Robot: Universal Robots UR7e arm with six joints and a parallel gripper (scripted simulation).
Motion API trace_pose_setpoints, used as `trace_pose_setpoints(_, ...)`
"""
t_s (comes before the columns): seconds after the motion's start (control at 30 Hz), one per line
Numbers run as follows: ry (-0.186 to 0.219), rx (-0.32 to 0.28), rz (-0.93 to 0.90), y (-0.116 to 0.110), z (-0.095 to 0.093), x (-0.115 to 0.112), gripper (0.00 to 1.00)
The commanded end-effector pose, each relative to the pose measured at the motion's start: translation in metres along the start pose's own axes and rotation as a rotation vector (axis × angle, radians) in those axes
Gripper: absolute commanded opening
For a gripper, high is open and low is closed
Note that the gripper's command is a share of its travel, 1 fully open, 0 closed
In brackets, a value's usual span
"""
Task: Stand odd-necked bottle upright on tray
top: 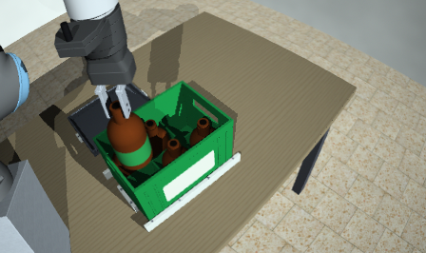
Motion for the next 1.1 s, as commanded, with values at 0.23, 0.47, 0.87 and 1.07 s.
trace_pose_setpoints(0.23,0.001,0.000,0.000,-0.009,0.000,0.004,0.00)
trace_pose_setpoints(0.47,0.001,0.000,0.000,-0.017,0.000,0.008,0.00)
trace_pose_setpoints(0.87,0.001,0.000,0.000,-0.031,0.000,0.015,0.00)
trace_pose_setpoints(1.07,0.001,0.000,0.000,-0.041,0.000,0.020,0.00)
Point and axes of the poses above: the point where the finger pads meet when closed, its own z axis back along the fingers, its own x axis across the jaws, y = z × x, the point moved 3 cm from there along z, back along the fingers, and after that the axes turned 8 degrees about z, right-handed, at the moved point
